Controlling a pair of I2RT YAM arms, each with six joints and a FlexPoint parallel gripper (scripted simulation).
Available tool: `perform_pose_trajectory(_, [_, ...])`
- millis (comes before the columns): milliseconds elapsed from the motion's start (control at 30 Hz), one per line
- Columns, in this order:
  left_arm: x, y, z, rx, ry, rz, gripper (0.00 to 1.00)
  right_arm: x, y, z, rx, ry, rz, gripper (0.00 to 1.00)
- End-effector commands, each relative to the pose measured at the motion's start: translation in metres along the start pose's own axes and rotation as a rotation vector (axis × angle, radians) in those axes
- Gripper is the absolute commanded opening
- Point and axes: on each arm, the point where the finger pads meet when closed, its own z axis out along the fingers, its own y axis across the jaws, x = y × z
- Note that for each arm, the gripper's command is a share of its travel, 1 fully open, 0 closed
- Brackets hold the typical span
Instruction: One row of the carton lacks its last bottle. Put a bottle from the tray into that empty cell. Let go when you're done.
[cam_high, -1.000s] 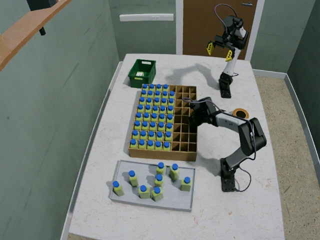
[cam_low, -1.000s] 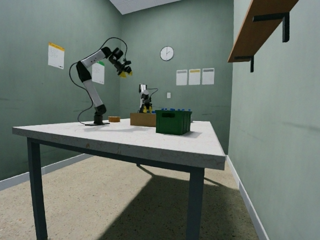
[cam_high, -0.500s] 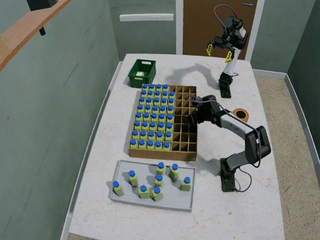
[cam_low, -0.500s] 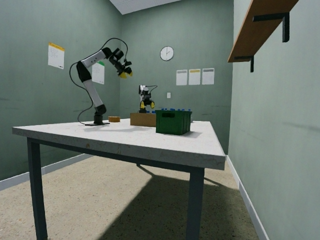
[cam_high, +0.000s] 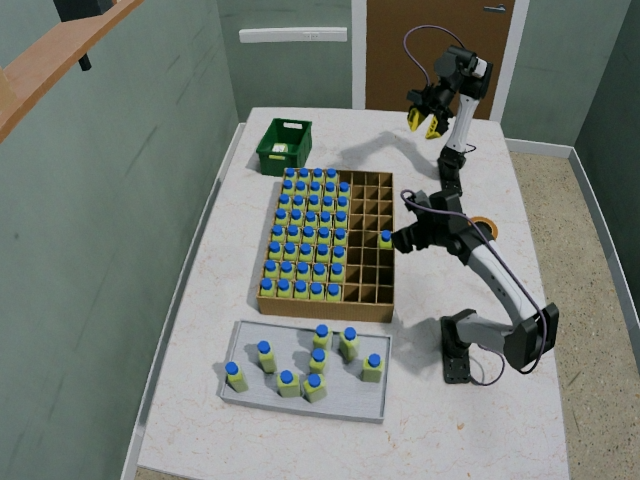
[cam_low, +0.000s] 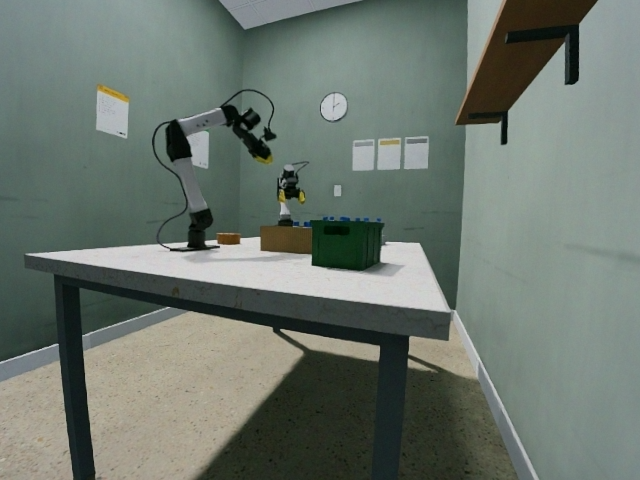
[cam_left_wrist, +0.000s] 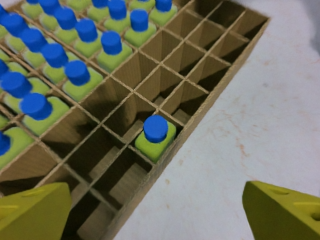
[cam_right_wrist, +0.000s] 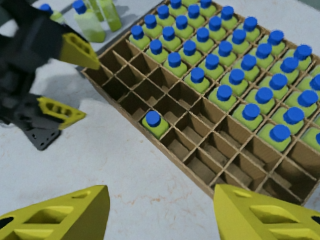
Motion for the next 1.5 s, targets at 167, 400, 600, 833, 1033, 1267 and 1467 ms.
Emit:
perform_pose_trajectory(167, [0.013,0.002,-0.098,0.053,-0.034,0.045,0.87,-0.011,0.008,0.103,0.267,-0.003,0.359,0.52])
perform_pose_trajectory(400, [0.042,0.007,-0.178,0.084,-0.170,0.063,0.87,0.031,0.028,0.198,0.477,-0.005,0.497,0.52])
perform_pose_trajectory(600, [0.055,0.010,-0.202,0.091,-0.244,0.064,0.87,0.063,0.034,0.236,0.571,0.001,0.504,0.52])
perform_pose_trajectory(833, [0.065,0.012,-0.202,0.082,-0.264,0.057,0.87,0.085,0.041,0.265,0.599,0.007,0.483,0.52])
perform_pose_trajectory(1033, [0.071,0.013,-0.199,0.071,-0.265,0.051,0.87,0.085,0.033,0.268,0.603,0.016,0.487,0.52])
perform_pose_trajectory(1267, [0.073,0.014,-0.198,0.062,-0.276,0.046,0.87,0.092,0.027,0.277,0.613,0.029,0.470,0.52])
perform_pose_trajectory(1467, [0.077,0.016,-0.196,0.047,-0.284,0.038,0.87,0.092,0.021,0.285,0.613,0.033,0.469,0.52])
